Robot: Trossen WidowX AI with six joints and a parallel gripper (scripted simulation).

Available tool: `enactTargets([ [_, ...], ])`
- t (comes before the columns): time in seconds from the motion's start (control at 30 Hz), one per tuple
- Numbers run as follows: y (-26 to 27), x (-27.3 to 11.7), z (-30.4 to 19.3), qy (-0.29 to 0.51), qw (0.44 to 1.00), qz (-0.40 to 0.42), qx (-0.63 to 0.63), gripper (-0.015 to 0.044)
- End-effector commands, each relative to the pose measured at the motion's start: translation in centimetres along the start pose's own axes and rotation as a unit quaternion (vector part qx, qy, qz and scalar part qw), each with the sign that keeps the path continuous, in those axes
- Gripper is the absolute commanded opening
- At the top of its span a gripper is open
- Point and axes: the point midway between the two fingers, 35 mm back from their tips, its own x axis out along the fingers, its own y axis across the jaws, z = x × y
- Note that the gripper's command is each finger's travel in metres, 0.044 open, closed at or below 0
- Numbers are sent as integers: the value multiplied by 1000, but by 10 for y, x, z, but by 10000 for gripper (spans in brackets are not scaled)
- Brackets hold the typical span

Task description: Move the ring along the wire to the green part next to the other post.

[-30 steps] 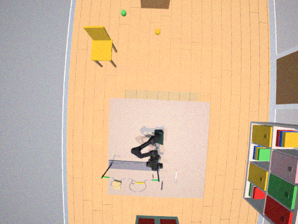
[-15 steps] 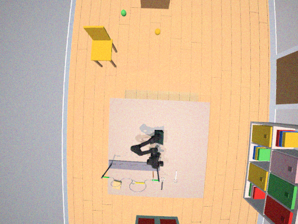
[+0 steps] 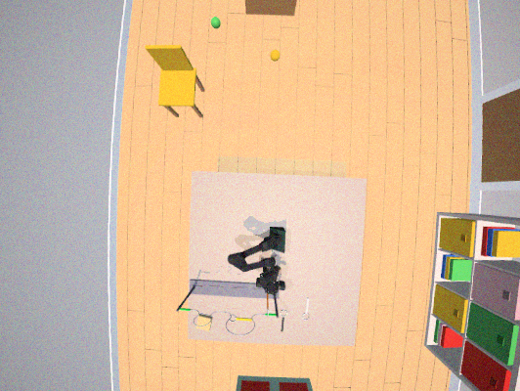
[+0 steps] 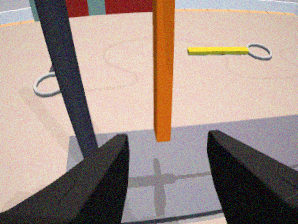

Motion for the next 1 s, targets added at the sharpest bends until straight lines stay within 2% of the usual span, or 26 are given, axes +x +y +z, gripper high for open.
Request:
enactTargets([
  [0.0, 0, 0, -1, 1, 1000, 0, 2, 160],
  [0.13, 0, 0, -1, 1, 1000, 0, 2, 160],
  [0.33, -2, -45, -6, -2, 1000, -2, -1, 318],
  [0.5, -2, -47, -7, -2, 1000, -2, -1, 440],
  [0.97, -2, -47, -7, -2, 1000, -2, -1, 440],
])
